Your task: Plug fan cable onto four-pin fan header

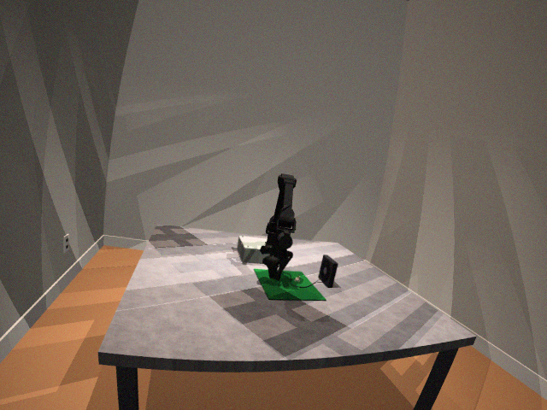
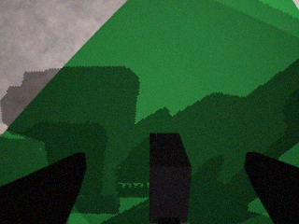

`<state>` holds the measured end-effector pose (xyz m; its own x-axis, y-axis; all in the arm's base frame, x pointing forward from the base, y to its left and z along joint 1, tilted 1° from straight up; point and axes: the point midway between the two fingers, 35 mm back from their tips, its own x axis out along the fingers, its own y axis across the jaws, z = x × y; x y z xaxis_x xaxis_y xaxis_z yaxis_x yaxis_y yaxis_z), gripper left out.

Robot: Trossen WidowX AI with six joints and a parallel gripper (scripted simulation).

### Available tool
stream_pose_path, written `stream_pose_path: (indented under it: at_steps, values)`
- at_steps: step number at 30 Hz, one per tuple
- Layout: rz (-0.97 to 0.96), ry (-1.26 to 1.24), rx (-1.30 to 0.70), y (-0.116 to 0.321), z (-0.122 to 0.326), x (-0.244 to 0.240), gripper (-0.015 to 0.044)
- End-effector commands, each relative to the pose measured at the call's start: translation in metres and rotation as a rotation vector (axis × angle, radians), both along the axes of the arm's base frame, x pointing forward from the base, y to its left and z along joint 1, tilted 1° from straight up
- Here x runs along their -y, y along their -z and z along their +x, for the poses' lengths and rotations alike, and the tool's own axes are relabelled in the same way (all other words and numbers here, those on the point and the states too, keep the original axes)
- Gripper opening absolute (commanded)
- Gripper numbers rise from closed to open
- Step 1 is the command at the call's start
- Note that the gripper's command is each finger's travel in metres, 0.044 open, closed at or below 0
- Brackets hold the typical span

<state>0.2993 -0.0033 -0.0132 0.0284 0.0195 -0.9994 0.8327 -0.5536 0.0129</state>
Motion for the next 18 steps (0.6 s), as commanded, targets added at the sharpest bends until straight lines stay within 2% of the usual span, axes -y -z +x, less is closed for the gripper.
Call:
stream_pose_path:
  at_steps: [1, 3, 18]
  values:
    - [-0.005, 0.006, -0.002, 0.0063, -0.0005, 0.0006, 0.0440]
    - [-0.005, 0.006, -0.002, 0.0065, -0.0006, 0.0006, 0.0440]
    - [0.000, 0.000, -0.002, 0.0038, -0.0006, -0.0001, 0.0046]
